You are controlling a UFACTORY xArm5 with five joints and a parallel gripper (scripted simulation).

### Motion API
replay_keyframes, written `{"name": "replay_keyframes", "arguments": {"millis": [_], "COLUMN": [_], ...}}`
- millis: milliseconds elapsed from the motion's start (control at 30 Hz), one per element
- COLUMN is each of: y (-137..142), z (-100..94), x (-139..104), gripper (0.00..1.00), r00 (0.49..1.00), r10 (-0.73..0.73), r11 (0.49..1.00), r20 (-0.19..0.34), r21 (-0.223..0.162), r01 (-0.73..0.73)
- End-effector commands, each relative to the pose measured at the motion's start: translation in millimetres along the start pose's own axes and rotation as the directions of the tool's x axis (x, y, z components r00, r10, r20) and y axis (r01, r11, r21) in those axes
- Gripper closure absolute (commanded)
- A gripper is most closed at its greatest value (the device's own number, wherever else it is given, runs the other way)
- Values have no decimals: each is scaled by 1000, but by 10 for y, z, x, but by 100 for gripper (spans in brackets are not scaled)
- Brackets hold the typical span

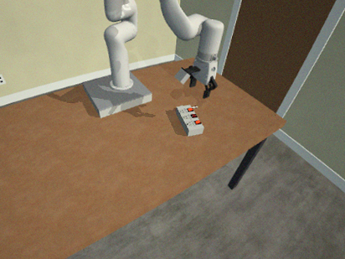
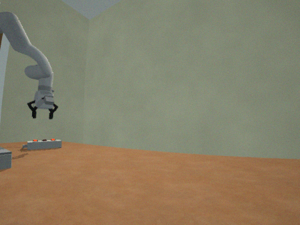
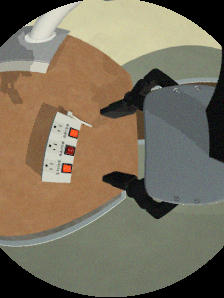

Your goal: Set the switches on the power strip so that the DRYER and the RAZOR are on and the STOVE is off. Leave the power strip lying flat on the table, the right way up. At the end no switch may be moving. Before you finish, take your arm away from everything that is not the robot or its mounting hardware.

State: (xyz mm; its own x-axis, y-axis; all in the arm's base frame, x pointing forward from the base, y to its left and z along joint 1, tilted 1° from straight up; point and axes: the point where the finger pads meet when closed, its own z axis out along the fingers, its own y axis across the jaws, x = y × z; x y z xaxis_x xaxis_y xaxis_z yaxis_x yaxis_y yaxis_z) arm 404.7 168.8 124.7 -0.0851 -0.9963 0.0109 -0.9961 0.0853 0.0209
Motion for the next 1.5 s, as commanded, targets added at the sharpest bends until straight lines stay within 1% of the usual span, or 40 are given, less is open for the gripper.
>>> {"name": "replay_keyframes", "arguments": {"millis": [0,433,533,600,667,733,767,833,933,1000,1033,1133,1233,1333,1367,1433,1467], "y": [-9,-14,-41,-76,-124,-183,-215,-282,-380,-380,-410,-486,-535,-558,-561,-562,-562], "z": [-18,-14,12,47,96,157,192,266,383,383,421,520,588,620,624,625,625], "x": [-6,-6,-2,3,11,22,28,43,69,69,78,103,121,130,131,131,131], "gripper": [0,0,0,0,0,0,0,0,0,0,0,0,0,0,0,0,100], "r00": [1000,1000,997,989,968,927,898,855,768,768,666,573,443,302,278,275,275], "r10": [-4,-14,-72,-148,-251,-375,-440,-519,-641,-641,-746,-819,-896,-953,-961,-961,-961], "r11": [1000,1000,997,989,968,927,898,855,767,767,666,573,443,302,278,275,275], "r20": [5,5,4,4,3,1,1,0,-2,-2,-3,-5,-6,-7,-7,-7,-7], "r21": [10,10,10,11,11,11,11,11,12,12,11,11,10,9,8,8,8], "r01": [4,14,72,148,251,375,440,519,641,641,746,819,896,953,961,961,961]}}
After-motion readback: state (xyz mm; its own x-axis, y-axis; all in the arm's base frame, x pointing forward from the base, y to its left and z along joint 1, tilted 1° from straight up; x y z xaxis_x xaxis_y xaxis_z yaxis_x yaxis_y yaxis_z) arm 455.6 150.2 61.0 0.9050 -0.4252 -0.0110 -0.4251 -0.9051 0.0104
